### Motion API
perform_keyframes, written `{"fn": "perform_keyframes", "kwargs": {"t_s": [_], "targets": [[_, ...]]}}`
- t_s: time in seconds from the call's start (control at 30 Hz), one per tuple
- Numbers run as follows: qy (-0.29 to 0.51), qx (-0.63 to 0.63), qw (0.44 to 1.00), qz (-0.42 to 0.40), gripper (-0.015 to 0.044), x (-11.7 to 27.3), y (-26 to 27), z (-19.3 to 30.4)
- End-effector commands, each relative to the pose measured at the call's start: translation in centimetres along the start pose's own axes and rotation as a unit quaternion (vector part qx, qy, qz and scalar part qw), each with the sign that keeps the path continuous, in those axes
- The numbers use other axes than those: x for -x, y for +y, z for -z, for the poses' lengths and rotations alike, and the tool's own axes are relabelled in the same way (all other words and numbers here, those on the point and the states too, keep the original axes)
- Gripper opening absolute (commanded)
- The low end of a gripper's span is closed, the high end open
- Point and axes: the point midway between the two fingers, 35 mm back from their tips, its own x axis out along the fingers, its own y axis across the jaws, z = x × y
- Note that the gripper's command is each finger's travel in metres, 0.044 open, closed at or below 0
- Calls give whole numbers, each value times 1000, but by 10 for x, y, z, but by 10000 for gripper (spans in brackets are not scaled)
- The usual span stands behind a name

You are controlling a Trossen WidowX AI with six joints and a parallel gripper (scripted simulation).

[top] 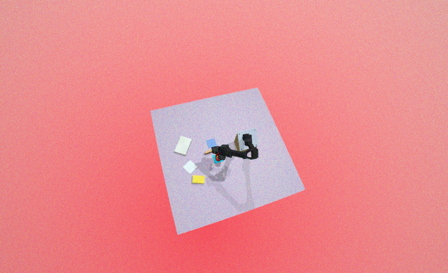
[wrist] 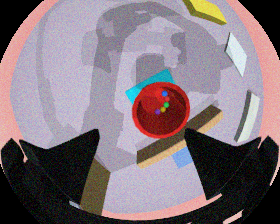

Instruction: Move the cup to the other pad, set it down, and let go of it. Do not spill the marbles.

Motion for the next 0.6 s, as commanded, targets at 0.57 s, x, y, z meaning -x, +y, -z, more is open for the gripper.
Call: {"fn": "perform_keyframes", "kwargs": {"t_s": [0.57], "targets": [[-4,3,1000,5,440,46,-2,2]]}}
